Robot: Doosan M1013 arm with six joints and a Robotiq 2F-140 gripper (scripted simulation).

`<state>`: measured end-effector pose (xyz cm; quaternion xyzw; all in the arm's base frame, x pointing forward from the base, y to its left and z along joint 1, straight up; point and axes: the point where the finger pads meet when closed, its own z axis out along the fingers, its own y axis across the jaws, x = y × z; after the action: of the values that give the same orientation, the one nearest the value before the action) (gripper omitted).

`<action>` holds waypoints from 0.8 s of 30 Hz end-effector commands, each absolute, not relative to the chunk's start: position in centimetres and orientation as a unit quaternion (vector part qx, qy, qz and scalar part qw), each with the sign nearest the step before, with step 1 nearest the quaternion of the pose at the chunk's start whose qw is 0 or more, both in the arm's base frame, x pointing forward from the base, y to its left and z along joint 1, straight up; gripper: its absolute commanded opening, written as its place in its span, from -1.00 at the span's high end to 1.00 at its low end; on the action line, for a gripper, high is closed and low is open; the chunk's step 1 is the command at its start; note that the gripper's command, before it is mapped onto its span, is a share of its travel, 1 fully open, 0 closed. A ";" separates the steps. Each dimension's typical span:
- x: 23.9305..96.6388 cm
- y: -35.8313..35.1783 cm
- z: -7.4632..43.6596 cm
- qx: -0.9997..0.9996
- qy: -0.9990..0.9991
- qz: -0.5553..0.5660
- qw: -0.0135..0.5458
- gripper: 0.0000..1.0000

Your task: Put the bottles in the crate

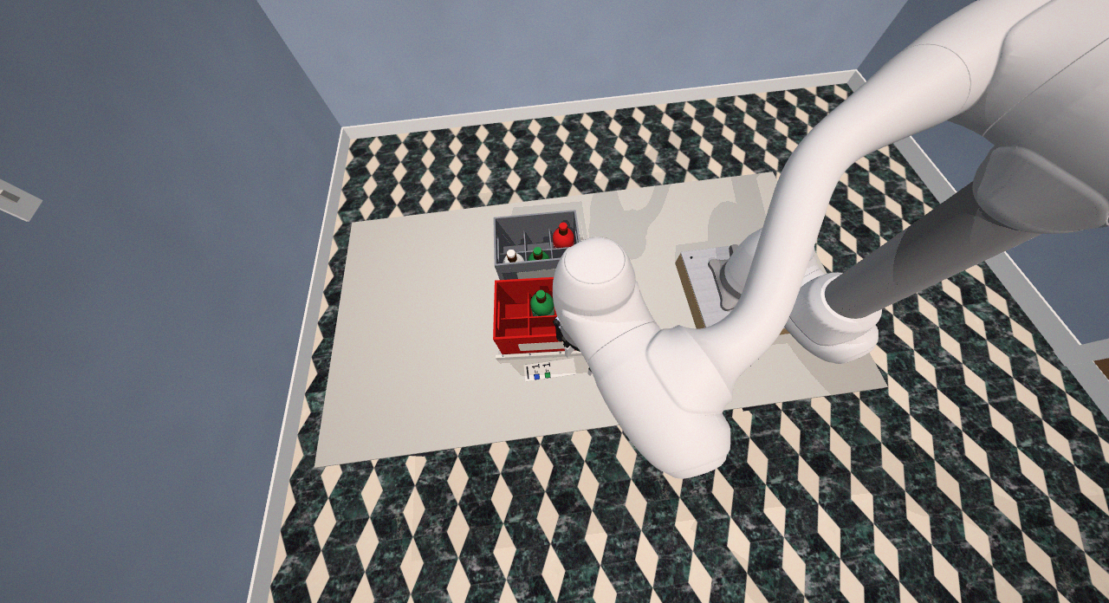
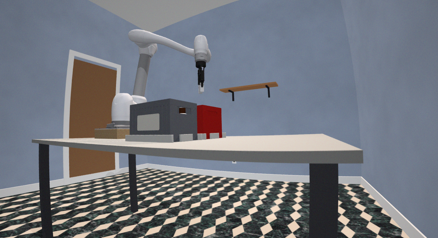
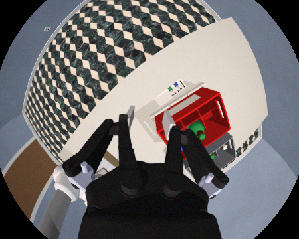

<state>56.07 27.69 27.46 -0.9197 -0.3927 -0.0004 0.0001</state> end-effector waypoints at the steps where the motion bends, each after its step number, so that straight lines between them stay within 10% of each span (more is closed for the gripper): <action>1: 55.5 29.5 28.1 -0.920 -0.392 0.000 0.000 0.24; 24: 53.0 36.6 30.8 -0.920 -0.392 0.000 0.000 0.24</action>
<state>52.99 36.50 30.71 -0.9198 -0.3925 -0.0004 0.0000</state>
